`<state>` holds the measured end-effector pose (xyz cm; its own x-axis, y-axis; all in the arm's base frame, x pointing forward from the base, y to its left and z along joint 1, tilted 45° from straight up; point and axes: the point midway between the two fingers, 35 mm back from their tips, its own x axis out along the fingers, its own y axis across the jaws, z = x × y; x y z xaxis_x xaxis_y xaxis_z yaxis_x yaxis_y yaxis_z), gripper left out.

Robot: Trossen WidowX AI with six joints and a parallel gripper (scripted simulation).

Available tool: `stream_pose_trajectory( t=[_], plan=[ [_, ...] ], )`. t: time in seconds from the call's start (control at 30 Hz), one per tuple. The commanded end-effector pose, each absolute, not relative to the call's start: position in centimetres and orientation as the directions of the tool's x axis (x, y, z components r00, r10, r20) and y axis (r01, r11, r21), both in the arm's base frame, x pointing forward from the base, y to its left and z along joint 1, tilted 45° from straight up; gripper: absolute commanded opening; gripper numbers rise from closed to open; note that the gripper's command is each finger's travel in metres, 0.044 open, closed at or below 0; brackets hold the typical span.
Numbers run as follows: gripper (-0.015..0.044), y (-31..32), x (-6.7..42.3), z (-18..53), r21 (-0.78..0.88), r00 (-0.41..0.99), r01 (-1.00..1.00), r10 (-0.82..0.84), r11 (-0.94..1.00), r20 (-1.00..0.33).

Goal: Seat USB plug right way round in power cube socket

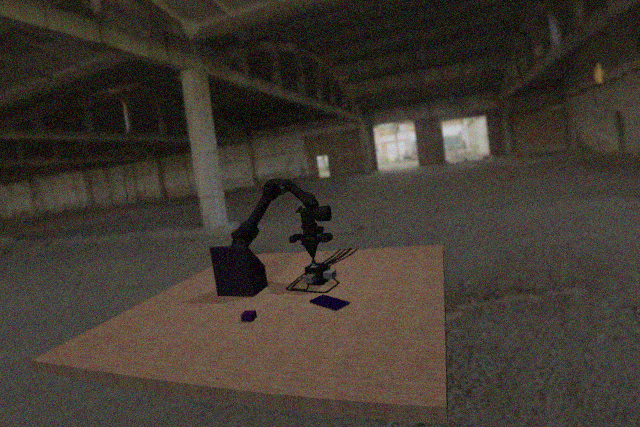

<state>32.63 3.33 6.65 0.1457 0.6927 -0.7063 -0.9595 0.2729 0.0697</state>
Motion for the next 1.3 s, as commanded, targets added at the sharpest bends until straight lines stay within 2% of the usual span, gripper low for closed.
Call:
stream_pose_trajectory(
  t=[0.0,0.9,1.27],
  plan=[
    [0.0000,3.1,32.6,6.9,0.065,0.146,-0.961,0.692,0.269,-0.707],
    [0.0000,2.0,32.4,8.0,0.071,0.146,-0.959,0.693,0.274,-0.707],
    [0.0000,2.1,32.4,7.9,0.242,0.146,-0.871,0.694,0.429,-0.705]
  ],
)
